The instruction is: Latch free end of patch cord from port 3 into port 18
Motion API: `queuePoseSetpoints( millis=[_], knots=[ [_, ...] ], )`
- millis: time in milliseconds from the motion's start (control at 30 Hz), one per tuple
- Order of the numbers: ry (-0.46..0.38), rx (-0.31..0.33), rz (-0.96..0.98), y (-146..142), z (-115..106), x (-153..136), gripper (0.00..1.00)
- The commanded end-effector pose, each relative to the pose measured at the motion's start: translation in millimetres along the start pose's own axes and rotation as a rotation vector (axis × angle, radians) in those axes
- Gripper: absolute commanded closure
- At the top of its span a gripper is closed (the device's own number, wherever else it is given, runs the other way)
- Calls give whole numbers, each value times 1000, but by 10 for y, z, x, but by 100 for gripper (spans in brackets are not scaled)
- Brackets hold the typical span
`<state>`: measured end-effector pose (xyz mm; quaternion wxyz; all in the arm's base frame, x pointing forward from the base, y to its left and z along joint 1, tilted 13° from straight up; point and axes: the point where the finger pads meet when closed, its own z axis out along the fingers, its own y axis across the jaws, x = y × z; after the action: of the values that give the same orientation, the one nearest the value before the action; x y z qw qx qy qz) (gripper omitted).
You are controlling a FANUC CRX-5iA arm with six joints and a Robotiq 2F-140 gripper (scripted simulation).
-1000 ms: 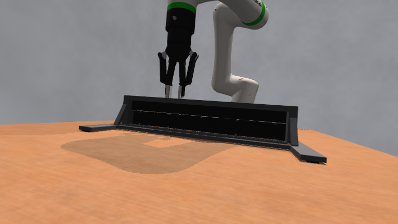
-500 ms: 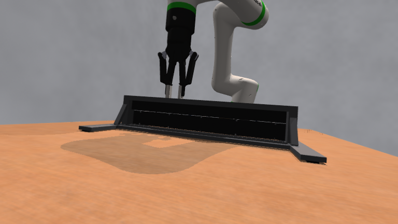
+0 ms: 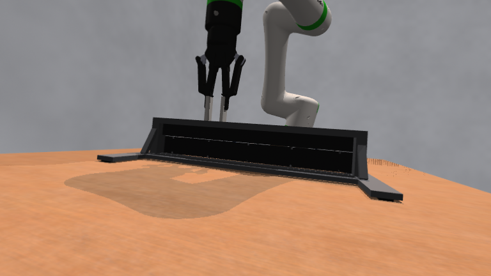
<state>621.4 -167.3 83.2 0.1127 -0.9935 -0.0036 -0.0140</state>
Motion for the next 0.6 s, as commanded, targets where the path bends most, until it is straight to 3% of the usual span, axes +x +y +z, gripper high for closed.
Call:
queuePoseSetpoints(
  millis=[0, 367, 567],
  knots=[
    [0, 0, 0, 1, -80, 1, 78],
    [0, 0, 0, 1, -426, -3, 78],
    [0, 0, 0, 1, -508, -4, 78]
  ],
)
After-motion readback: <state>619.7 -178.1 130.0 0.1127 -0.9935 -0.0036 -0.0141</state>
